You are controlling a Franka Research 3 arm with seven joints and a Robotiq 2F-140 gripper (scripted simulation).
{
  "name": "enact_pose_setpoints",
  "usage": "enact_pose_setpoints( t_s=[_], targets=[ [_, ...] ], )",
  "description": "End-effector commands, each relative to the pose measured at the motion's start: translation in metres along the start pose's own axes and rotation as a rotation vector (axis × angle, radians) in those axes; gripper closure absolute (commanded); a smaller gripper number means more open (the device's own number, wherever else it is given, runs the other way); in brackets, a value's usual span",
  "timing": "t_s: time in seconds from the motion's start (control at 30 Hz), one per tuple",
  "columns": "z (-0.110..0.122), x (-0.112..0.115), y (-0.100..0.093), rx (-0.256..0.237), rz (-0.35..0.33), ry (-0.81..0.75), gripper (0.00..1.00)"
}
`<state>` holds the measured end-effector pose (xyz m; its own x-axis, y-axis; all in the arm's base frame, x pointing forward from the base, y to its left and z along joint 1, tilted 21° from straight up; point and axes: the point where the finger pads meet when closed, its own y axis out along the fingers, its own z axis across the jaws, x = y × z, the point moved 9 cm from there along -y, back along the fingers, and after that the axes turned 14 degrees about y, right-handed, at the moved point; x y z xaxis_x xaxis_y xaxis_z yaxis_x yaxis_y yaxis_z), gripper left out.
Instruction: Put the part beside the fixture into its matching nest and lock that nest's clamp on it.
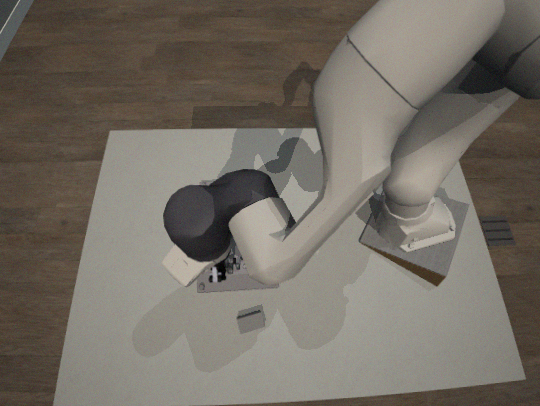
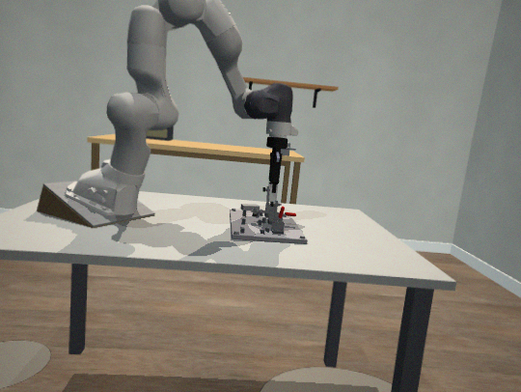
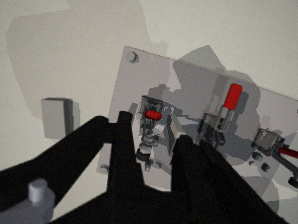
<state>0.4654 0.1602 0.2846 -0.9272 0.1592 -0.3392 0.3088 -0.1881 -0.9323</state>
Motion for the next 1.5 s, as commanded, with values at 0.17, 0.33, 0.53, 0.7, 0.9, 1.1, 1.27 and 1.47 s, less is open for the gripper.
enact_pose_setpoints(
  t_s=[0.17, 0.33, 0.53, 0.7, 0.9, 1.1, 1.27, 1.47],
  targets=[
    [0.001, 0.003, 0.001, 0.003, -0.010, 0.000, 0.72],
    [0.001, 0.003, 0.001, 0.003, -0.010, 0.000, 0.72],
    [0.001, 0.003, 0.001, 0.003, -0.010, 0.000, 0.72],
    [0.001, 0.003, 0.001, 0.003, -0.010, 0.000, 0.72],
    [0.001, 0.003, -0.001, 0.003, -0.010, 0.000, 0.72],
    [0.000, 0.003, -0.016, 0.003, -0.010, 0.000, 0.72],
    [0.000, 0.002, -0.037, 0.003, -0.010, 0.000, 0.72],
    [0.000, 0.002, -0.051, 0.003, -0.010, 0.000, 0.72]
  ],
)
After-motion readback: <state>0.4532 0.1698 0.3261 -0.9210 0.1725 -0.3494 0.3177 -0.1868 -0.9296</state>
